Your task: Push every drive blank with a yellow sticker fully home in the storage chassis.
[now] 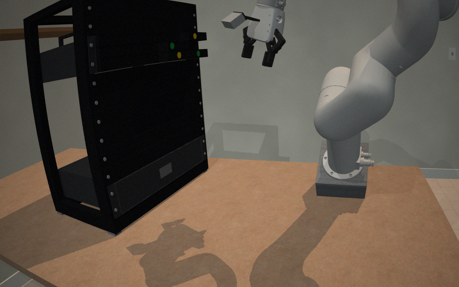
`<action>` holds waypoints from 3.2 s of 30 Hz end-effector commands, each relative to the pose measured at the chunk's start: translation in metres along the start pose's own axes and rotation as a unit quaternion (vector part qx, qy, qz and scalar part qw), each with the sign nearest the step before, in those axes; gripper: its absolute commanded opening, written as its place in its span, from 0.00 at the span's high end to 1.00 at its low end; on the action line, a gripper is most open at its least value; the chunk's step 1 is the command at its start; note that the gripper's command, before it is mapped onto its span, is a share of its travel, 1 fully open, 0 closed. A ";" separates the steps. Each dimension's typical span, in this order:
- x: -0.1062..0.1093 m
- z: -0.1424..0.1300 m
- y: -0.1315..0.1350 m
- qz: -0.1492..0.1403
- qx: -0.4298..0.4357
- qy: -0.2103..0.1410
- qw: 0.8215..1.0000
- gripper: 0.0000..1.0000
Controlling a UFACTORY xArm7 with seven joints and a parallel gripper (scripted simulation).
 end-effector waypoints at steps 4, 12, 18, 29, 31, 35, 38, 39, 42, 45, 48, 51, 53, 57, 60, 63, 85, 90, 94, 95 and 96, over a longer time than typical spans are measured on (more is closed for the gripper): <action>0.001 -0.001 0.001 -0.003 -0.001 -0.002 1.000 0.00; 0.002 -0.008 0.005 -0.015 -0.009 -0.019 1.000 0.00; 0.004 -0.016 0.008 -0.027 -0.017 -0.036 0.999 0.00; 0.015 -0.052 0.024 -0.087 -0.051 -0.118 0.988 0.00; 0.015 -0.052 0.024 -0.087 -0.051 -0.118 0.988 0.00; 0.023 -0.070 0.031 -0.117 -0.064 -0.159 0.978 0.00; 0.030 -0.085 0.036 -0.142 -0.073 -0.194 0.968 0.00; 0.030 -0.085 0.036 -0.142 -0.073 -0.194 0.968 0.00; 0.039 -0.099 0.040 -0.169 -0.080 -0.230 0.955 0.00; 0.045 -0.108 0.044 -0.187 -0.083 -0.255 0.945 0.00; 0.048 -0.113 0.045 -0.196 -0.084 -0.267 0.940 0.00; 0.059 -0.125 0.049 -0.224 -0.084 -0.303 0.922 0.00; 0.062 -0.129 0.051 -0.234 -0.083 -0.315 0.916 0.00; 0.072 -0.140 0.055 -0.261 -0.077 -0.350 0.897 0.00; 0.078 -0.145 0.057 -0.279 -0.070 -0.371 0.883 0.00; 0.084 -0.150 0.059 -0.296 -0.062 -0.390 0.870 0.00; 0.083 -0.149 0.071 -0.410 0.067 -0.441 0.796 0.00; 0.066 -0.137 0.069 -0.438 0.113 -0.413 0.791 0.00; 0.051 -0.124 0.064 -0.458 0.146 -0.377 0.792 0.00; 0.047 -0.121 0.062 -0.463 0.153 -0.366 0.792 0.00; 0.047 -0.121 0.062 -0.463 0.153 -0.366 0.792 0.00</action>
Point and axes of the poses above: the point where the finger pads meet when closed, its own x axis back along the fingers, its own y axis across the jaws, z = x × y, the point moved 6 cm from there along x, back along the fingers, and after that the axes turned 8 degrees about x, right-handed, at the moved point
